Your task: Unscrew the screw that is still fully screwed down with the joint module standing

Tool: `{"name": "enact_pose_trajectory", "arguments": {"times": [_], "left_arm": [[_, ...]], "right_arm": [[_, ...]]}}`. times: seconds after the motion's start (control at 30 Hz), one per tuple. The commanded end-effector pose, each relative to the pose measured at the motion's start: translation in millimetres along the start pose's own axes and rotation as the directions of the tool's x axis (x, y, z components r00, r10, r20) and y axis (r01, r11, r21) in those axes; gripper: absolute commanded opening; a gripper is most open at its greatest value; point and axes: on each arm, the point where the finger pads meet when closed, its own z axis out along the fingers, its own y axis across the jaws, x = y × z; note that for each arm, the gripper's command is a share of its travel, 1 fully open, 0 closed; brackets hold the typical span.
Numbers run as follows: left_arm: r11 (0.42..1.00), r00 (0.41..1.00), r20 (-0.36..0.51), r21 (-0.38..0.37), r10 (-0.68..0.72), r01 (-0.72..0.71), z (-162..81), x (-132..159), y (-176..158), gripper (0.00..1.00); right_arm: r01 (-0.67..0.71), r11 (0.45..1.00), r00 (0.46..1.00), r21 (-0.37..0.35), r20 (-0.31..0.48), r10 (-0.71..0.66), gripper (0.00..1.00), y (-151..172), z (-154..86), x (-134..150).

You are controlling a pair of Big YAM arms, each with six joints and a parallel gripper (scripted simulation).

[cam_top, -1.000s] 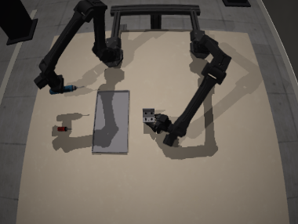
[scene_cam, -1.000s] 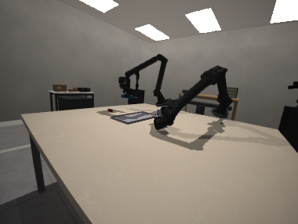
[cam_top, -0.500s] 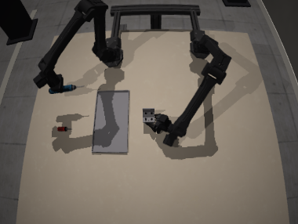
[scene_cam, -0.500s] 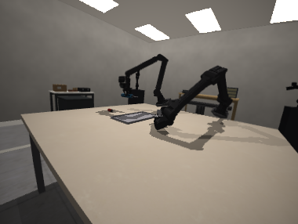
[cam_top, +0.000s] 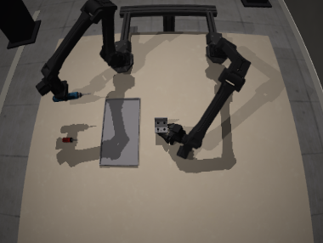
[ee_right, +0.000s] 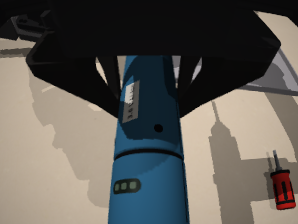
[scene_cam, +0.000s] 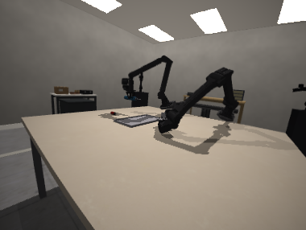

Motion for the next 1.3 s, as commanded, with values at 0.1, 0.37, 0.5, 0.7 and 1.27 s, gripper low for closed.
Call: {"name": "enact_pose_trajectory", "arguments": {"times": [0.1, 0.37, 0.5, 0.7, 1.27], "left_arm": [[1.000, 1.000, -0.003, -0.015, 0.026, -0.026, -4, -7, 10, 0.59], [1.000, 1.000, -0.003, -0.015, 0.026, -0.026, -4, -7, 10, 0.59], [1.000, 1.000, -0.003, -0.015, 0.026, -0.026, -4, -7, 10, 0.59], [1.000, 1.000, -0.003, -0.015, 0.026, -0.026, -4, -7, 10, 0.59], [1.000, 1.000, -0.003, -0.015, 0.026, -0.026, -4, -7, 10, 0.59]], "right_arm": [[0.016, 0.999, 0.997, -0.051, 0.075, -0.012, 0.42, 16, -33, -24], [0.016, 0.999, 0.997, -0.049, 0.072, -0.013, 0.42, 16, -33, -23], [0.017, 0.999, 0.997, -0.051, 0.074, -0.013, 0.42, 16, -33, -24], [0.016, 0.999, 0.997, -0.051, 0.074, -0.013, 0.42, 16, -34, -24], [0.139, 0.989, 0.989, -0.054, 0.061, -0.136, 0.42, 31, 4, 4]]}}
